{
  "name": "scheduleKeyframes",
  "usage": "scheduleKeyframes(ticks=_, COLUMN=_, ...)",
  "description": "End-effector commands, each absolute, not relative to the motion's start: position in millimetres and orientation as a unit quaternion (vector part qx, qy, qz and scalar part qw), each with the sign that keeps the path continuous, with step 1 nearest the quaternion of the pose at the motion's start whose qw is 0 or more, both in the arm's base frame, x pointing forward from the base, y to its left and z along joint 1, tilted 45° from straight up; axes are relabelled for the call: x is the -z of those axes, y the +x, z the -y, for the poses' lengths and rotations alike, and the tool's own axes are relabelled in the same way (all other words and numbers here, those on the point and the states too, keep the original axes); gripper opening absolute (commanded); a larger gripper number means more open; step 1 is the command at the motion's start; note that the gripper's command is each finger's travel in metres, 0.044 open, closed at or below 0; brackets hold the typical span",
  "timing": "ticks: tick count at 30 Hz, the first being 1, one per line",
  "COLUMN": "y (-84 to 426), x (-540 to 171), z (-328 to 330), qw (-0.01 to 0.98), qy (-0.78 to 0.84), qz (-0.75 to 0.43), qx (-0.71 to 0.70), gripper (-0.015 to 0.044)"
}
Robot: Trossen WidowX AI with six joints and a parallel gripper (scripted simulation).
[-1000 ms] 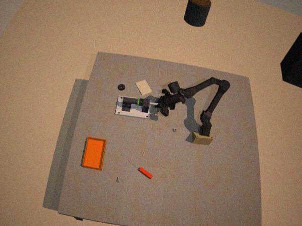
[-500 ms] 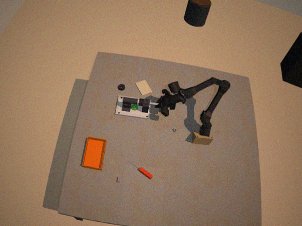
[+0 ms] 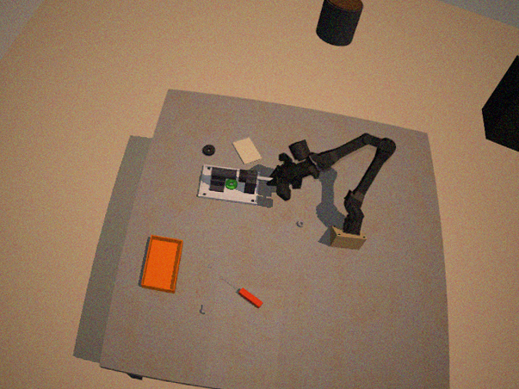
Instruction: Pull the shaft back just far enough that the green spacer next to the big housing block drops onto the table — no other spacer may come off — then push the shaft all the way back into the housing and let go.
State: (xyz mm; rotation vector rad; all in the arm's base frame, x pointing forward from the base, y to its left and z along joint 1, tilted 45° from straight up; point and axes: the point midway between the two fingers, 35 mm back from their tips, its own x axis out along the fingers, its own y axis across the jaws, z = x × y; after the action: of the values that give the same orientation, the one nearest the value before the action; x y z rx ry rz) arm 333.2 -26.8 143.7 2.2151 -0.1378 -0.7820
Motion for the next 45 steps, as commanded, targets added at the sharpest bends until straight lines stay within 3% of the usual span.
scheduleKeyframes(ticks=1, y=333.2, x=-143.7, z=26.8, qw=0.384, qy=0.869, qz=0.054, qx=0.307, gripper=0.0)
scheduleKeyframes(ticks=45, y=341.9, x=-144.4, z=24.8, qw=0.386, qy=0.868, qz=0.055, qx=0.307, gripper=0.0)
